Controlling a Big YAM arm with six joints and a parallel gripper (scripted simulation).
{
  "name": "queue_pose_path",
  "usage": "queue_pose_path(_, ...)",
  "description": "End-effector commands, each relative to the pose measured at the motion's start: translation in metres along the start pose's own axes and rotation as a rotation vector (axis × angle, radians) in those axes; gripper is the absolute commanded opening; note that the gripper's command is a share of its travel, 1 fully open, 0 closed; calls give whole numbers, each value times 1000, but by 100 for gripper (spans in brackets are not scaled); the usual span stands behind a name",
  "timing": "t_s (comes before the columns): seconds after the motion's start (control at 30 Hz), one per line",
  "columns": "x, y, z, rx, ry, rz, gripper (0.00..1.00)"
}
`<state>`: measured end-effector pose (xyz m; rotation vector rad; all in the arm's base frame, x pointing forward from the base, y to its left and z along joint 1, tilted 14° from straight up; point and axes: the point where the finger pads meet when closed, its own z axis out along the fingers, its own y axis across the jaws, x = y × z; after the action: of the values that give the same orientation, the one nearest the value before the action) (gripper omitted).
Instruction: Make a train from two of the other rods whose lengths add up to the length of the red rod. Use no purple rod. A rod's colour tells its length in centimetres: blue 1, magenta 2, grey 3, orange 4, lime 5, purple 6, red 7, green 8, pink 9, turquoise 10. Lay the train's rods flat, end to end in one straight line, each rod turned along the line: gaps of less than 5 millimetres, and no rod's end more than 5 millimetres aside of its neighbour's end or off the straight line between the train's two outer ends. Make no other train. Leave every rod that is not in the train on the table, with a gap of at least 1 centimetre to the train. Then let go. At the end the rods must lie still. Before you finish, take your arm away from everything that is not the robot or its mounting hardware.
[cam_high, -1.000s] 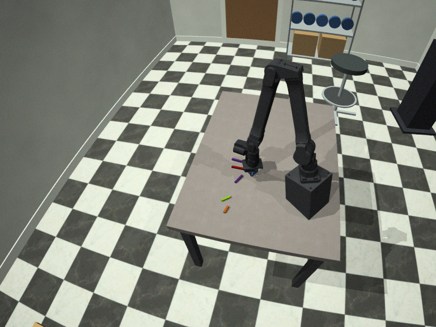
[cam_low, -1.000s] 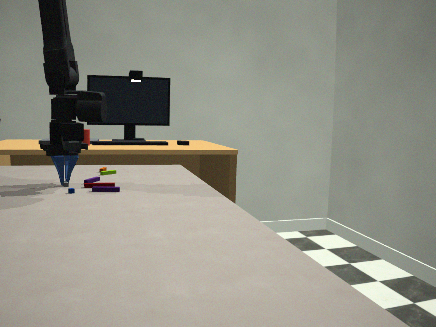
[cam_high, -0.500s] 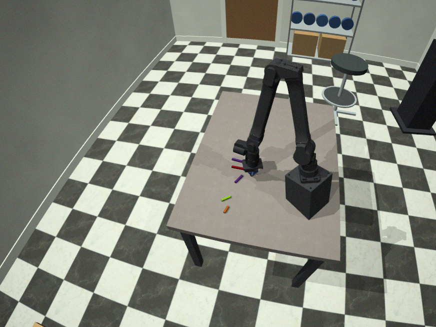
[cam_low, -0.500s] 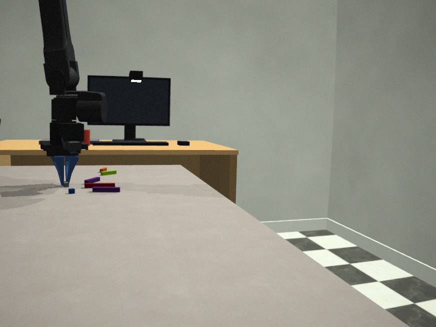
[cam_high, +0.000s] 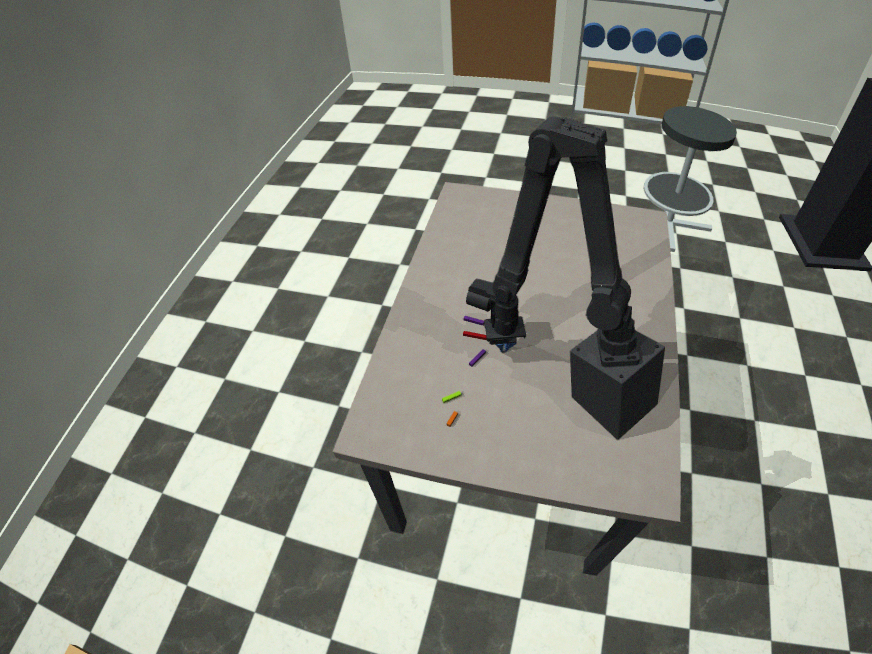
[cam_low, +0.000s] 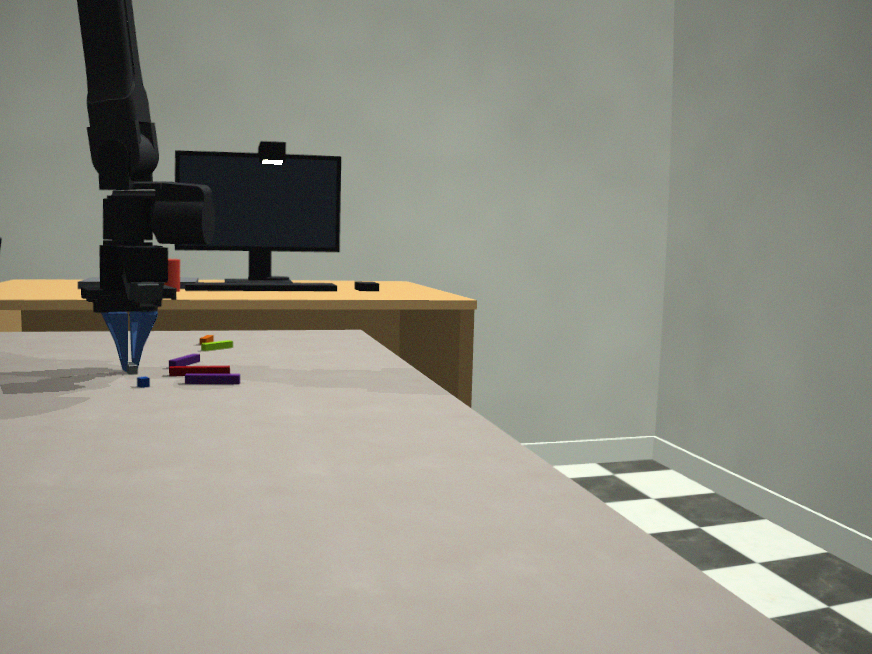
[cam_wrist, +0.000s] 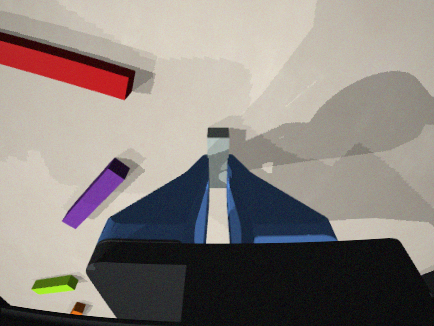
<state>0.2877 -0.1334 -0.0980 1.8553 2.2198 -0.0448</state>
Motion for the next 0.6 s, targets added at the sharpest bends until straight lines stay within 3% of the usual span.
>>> queue_pose_path(0.0, -9, 6, -1, -16, -16, 2, 4)
queue_pose_path(0.3, -3, 3, -14, -10, -10, 0, 4)
queue_pose_path(0.57, -7, 13, -64, -28, -20, 2, 4)
